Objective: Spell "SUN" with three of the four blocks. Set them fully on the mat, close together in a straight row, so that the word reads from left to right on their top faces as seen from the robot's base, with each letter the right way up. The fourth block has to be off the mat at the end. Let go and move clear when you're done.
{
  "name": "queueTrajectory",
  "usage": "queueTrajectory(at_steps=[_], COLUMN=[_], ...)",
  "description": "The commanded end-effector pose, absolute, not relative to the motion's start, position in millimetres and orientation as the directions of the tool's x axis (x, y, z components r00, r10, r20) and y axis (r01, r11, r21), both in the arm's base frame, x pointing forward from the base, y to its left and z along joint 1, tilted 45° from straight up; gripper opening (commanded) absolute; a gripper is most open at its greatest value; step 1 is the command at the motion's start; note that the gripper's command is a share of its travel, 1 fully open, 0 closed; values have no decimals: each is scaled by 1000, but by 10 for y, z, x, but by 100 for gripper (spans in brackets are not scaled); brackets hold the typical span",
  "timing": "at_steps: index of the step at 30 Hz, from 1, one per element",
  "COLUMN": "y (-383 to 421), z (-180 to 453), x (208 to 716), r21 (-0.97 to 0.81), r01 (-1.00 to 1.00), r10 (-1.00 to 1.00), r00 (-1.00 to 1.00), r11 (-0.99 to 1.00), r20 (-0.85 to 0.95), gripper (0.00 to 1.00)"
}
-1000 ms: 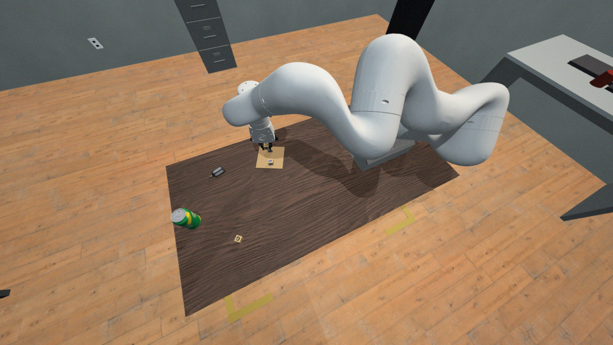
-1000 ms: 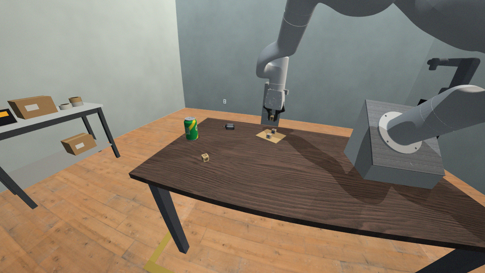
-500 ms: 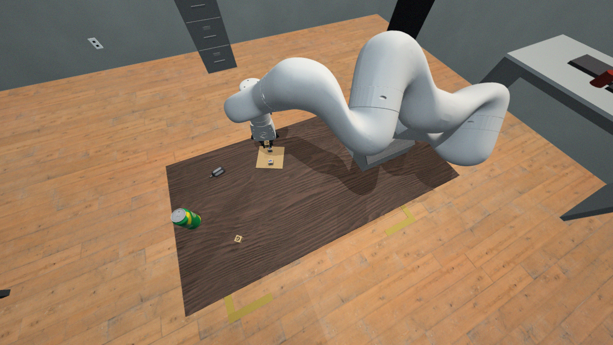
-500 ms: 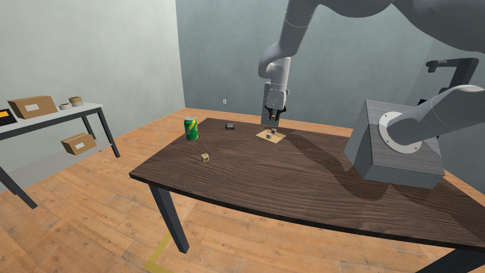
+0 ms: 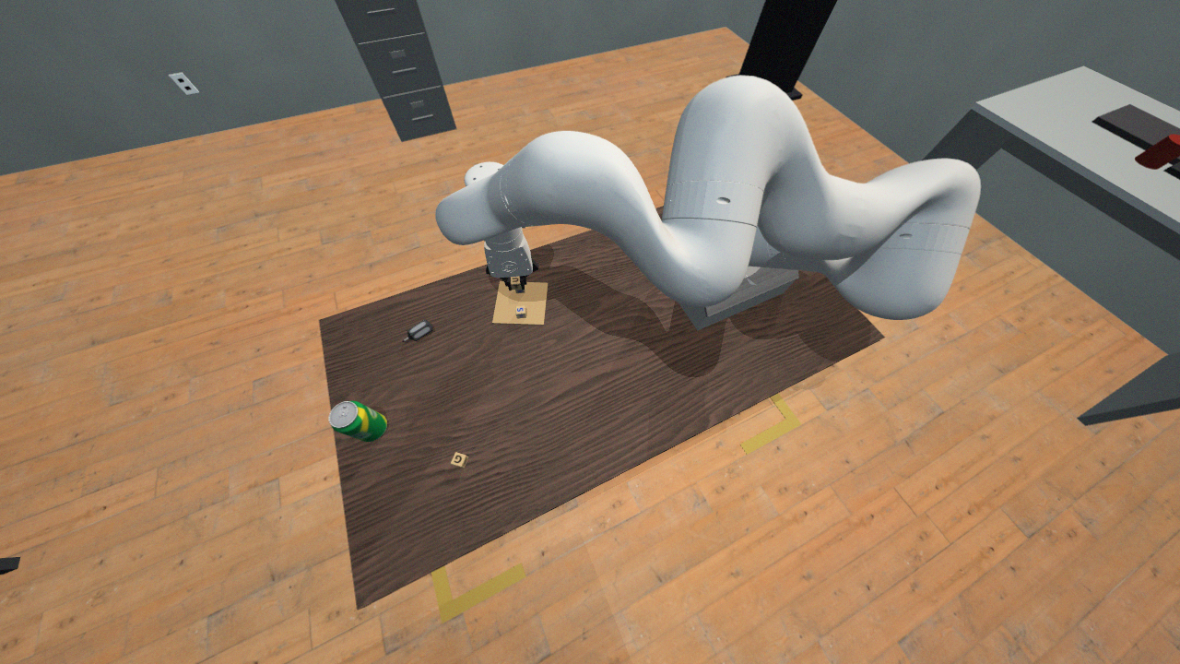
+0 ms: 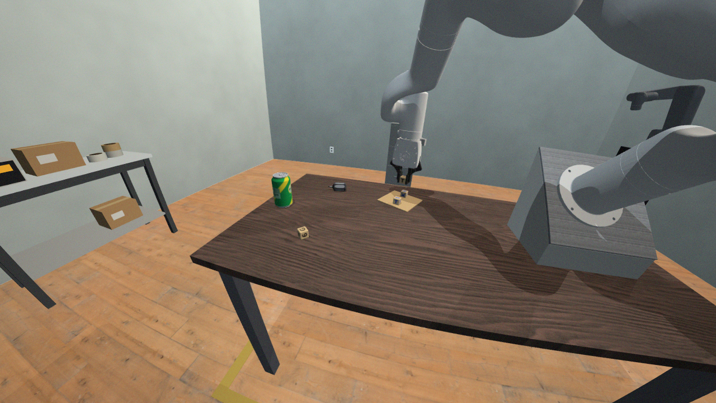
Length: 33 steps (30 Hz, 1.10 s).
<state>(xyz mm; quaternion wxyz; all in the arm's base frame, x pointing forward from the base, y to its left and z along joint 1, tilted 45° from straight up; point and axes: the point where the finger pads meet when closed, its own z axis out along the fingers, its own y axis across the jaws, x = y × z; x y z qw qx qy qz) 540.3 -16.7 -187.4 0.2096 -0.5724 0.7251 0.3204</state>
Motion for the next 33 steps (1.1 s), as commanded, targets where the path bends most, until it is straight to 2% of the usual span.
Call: queueTrajectory(at_steps=[1, 12, 33], y=[-40, 284, 337], z=[-2006, -2332, -2386], x=[5404, 5377, 5372], r21=[223, 223, 223], r01=[-965, -965, -965], r10=[-696, -696, -696], r00=[-256, -256, -256], r11=[140, 140, 140], r20=[-671, -671, -671], gripper=[23, 23, 23])
